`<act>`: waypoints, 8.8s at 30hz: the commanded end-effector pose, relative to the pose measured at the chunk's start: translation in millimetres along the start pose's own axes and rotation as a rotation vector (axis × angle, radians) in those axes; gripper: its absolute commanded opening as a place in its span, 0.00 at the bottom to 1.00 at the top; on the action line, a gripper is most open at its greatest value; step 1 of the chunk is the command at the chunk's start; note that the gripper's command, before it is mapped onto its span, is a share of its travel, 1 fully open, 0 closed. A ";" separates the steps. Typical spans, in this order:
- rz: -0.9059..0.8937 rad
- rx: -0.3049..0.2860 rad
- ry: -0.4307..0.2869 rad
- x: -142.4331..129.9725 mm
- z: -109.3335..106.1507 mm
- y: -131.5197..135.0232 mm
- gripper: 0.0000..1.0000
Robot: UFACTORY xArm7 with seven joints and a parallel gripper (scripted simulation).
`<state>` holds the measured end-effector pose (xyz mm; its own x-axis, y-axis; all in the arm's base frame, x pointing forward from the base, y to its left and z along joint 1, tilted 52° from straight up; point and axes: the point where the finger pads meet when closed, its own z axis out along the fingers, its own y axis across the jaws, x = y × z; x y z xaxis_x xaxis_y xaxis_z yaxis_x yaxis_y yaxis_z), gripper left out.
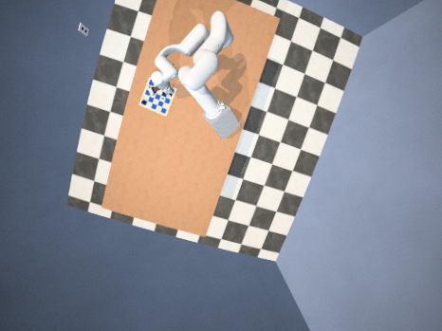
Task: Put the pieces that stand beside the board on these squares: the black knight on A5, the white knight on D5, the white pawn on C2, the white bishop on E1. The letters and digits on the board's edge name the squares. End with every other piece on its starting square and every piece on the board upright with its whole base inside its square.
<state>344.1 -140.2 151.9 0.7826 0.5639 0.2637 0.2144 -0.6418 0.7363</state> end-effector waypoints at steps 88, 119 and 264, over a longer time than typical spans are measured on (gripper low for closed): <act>-0.001 -0.001 0.001 0.1 3.8 -0.7 0.00; -0.001 -0.001 0.001 0.1 3.8 -0.7 0.37; -0.001 -0.001 0.001 -0.1 -157.1 -0.8 1.00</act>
<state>252.0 -58.2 248.6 0.7819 0.5655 0.2624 0.2162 -0.6408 0.7366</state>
